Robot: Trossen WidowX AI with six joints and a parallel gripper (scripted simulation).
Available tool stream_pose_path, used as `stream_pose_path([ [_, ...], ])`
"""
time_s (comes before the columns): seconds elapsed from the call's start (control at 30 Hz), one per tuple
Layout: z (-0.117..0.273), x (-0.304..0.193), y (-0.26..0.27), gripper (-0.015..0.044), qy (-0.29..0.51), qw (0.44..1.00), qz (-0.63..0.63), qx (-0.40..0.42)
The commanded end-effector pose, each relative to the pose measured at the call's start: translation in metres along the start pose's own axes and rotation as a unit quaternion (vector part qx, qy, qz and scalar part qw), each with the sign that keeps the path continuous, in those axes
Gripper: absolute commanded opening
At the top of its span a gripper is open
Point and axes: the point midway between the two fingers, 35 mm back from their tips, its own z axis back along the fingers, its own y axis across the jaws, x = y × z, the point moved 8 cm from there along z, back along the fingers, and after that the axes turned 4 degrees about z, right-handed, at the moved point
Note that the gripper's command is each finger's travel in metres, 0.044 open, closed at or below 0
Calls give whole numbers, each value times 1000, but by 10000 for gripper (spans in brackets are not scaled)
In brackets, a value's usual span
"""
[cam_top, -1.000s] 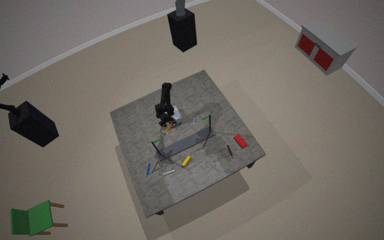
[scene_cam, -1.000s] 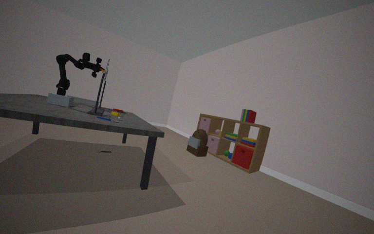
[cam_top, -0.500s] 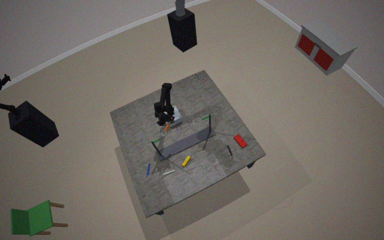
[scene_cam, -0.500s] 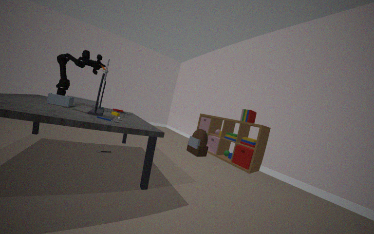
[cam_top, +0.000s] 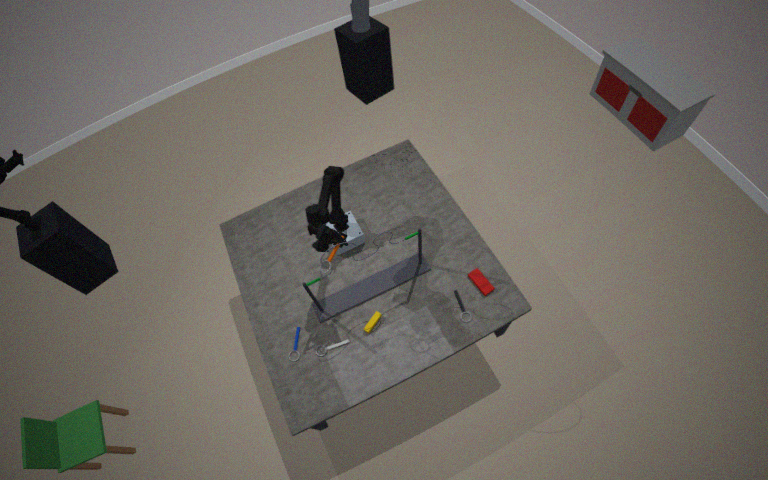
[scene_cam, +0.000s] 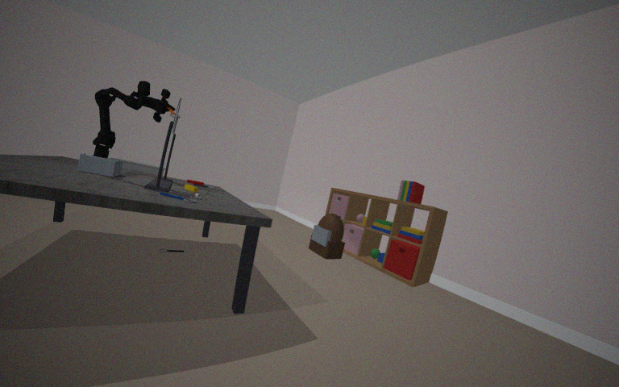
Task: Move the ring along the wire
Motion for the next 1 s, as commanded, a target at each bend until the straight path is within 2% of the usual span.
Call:
stream_pose_path([
  [0.0, 0, -1, 3, -150, 0, 1000, 21, -8],
  [0.97, -1, -3, 5, -150, -8, 990, 121, -68],
])
